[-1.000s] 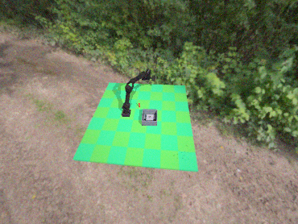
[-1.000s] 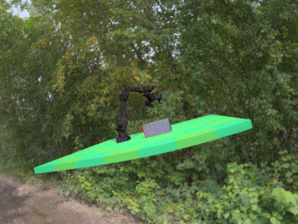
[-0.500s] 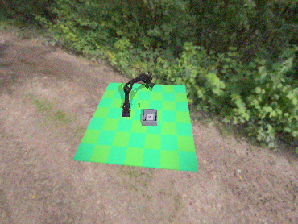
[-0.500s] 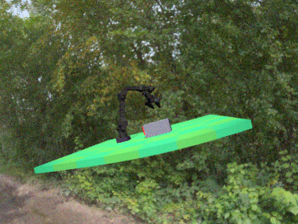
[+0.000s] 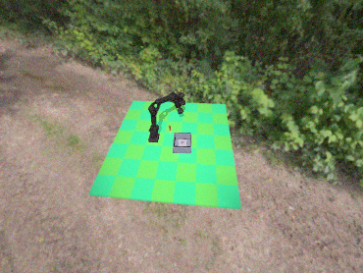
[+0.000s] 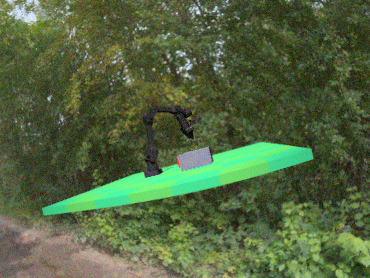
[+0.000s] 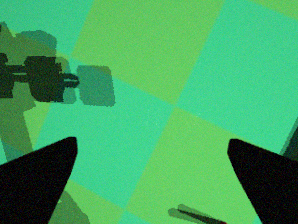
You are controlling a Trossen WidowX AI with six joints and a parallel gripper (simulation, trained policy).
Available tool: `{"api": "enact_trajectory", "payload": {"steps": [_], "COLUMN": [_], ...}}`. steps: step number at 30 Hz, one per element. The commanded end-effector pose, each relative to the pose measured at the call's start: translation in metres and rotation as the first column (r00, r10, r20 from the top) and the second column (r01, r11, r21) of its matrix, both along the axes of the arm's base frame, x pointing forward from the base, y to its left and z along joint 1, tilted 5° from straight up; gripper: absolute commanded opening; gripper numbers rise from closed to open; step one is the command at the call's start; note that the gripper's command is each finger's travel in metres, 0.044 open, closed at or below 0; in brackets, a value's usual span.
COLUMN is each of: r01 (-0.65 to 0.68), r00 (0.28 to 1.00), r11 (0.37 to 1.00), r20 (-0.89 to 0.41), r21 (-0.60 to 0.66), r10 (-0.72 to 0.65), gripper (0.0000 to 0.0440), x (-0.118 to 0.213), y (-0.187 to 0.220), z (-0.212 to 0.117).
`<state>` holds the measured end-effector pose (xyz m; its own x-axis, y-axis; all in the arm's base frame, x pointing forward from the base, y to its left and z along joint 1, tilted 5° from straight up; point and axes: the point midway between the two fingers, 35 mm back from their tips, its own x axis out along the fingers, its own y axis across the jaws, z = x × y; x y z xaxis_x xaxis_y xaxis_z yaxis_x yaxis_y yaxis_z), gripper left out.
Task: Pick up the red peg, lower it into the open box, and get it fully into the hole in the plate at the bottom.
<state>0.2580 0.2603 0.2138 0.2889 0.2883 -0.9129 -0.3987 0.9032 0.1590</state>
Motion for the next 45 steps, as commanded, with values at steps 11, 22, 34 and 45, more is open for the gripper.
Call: {"api": "enact_trajectory", "payload": {"steps": [11, 22, 34, 45], "r01": [0.380, 0.641, 0.786, 0.829], "r00": [0.901, 0.685, 0.487, 0.434], "r11": [0.918, 0.720, 0.515, 0.448], "r20": [-0.179, -0.225, -0.171, -0.120], "r21": [-0.114, -0.265, -0.342, -0.334], "r10": [-0.395, -0.693, -0.857, -0.893], "gripper": [0.0440, 0.0440, 0.0440, 0.0440], "x": [-0.031, -0.063, -0.083, -0.086], "y": [-0.056, -0.095, -0.120, -0.130], "z": [-0.031, -0.064, -0.107, -0.155]}}
